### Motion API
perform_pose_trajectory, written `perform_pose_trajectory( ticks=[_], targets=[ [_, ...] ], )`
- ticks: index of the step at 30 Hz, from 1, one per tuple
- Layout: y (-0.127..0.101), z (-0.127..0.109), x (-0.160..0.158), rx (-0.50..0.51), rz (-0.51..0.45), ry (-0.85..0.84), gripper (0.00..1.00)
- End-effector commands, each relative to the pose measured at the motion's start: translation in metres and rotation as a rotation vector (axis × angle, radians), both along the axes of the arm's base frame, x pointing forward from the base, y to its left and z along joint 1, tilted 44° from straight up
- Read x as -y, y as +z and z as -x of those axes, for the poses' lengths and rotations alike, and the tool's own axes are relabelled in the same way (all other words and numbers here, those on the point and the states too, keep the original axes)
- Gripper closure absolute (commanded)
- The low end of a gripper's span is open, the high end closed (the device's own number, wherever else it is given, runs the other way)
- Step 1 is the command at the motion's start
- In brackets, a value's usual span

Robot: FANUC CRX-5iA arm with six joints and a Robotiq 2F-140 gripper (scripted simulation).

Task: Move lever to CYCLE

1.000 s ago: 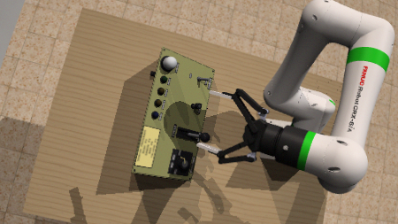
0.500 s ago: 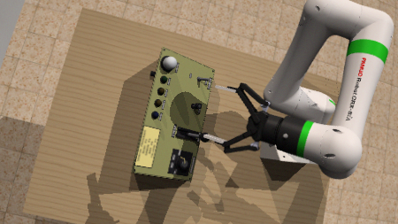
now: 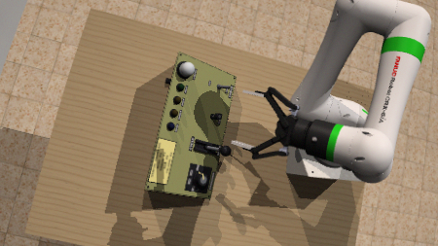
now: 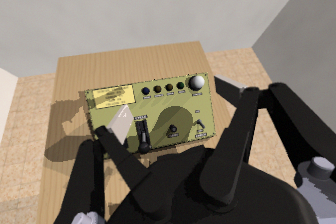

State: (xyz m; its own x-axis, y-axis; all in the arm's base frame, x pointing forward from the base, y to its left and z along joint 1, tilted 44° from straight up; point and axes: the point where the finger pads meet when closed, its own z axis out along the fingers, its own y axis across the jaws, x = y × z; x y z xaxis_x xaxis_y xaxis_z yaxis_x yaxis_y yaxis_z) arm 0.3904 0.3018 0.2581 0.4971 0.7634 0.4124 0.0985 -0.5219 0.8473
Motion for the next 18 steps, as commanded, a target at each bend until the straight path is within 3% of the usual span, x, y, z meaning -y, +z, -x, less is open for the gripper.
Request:
perform_pose_trajectory(
  ticks=[1,4,6,16,18],
  targets=[
    [0.0,0.002,0.003,0.0,-0.002,0.002,0.0],
    [0.0,0.002,0.003,0.0,-0.002,0.002,0.0],
    [-0.014,0.011,0.039,-0.017,-0.01,-0.009,0.0],
    [-0.014,0.011,0.039,-0.017,-0.01,-0.009,0.0],
    [-0.027,0.02,0.072,-0.032,-0.018,-0.018,0.0]
  ],
)
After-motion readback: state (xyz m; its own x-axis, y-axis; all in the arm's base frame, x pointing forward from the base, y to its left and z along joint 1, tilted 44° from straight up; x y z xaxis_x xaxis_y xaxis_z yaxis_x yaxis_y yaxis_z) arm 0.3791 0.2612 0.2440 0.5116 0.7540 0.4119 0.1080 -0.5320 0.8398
